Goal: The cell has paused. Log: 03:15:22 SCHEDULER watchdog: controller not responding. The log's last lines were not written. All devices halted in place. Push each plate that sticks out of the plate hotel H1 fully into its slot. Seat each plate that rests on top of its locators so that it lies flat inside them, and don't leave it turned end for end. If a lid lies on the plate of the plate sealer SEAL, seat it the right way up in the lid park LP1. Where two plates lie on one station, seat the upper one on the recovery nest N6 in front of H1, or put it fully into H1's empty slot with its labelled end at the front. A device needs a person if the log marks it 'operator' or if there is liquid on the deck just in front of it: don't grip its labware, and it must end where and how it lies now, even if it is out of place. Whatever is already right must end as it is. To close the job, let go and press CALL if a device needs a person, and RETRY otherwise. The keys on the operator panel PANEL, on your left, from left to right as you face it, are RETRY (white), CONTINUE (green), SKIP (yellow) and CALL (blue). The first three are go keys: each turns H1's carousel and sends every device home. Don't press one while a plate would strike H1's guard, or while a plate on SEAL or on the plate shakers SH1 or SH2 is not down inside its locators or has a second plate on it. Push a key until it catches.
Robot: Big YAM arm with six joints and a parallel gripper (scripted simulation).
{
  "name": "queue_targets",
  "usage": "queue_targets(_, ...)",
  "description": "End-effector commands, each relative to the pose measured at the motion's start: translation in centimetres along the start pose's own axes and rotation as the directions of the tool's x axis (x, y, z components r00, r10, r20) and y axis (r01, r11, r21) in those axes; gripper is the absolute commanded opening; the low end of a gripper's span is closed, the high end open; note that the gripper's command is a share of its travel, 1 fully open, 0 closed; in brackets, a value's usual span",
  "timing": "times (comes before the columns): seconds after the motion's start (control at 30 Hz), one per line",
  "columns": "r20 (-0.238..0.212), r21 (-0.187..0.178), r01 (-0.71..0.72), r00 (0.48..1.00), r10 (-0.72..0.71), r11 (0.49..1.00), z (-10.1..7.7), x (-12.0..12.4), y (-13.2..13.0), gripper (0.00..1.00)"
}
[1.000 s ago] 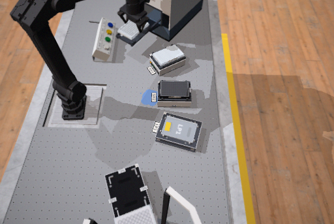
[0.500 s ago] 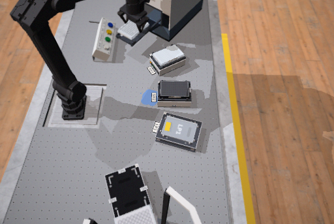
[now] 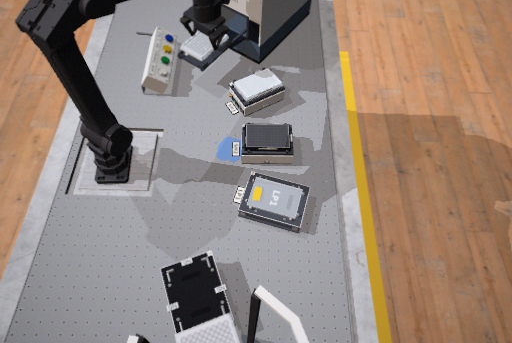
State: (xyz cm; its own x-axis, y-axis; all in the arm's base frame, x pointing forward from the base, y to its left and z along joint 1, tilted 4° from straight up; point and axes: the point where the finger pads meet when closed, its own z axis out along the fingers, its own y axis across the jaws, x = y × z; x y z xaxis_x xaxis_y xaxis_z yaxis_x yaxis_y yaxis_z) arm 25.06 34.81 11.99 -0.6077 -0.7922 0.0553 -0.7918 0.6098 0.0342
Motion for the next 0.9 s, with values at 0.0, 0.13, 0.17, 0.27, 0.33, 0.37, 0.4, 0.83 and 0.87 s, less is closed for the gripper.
queue_targets(0.0, 0.037, -0.001, -0.001, 0.999, 0.001, 1.0, -1.1, -2.1, -0.4, 0.82)
queue_targets(0.13, 0.036, -0.001, -0.001, 0.999, 0.001, 1.0, -1.0, -2.1, -0.4, 0.82)
queue_targets(0.17, 0.035, -0.001, -0.001, 0.999, 0.001, 1.0, -0.9, -2.0, -0.4, 0.82)
queue_targets(0.27, 0.03, -0.001, -0.001, 1.0, 0.001, 1.0, -0.5, -1.8, -0.5, 0.82)
queue_targets(0.33, 0.02, -0.001, -0.001, 1.0, 0.001, 1.0, -0.2, -1.5, -0.5, 0.82)
queue_targets(0.37, 0.018, -0.001, -0.002, 1.0, 0.002, 1.0, -0.1, -1.4, -0.5, 0.82)
queue_targets(0.4, 0.016, -0.001, -0.002, 1.0, 0.002, 1.0, 0.1, -1.3, -0.5, 0.82)
queue_targets(0.83, -0.007, 0.0, -0.002, 1.0, 0.002, 1.0, 1.1, -0.4, -0.6, 0.82)
queue_targets(0.87, -0.009, 0.0, -0.002, 1.0, 0.002, 1.0, 1.1, -0.3, -0.6, 0.82)
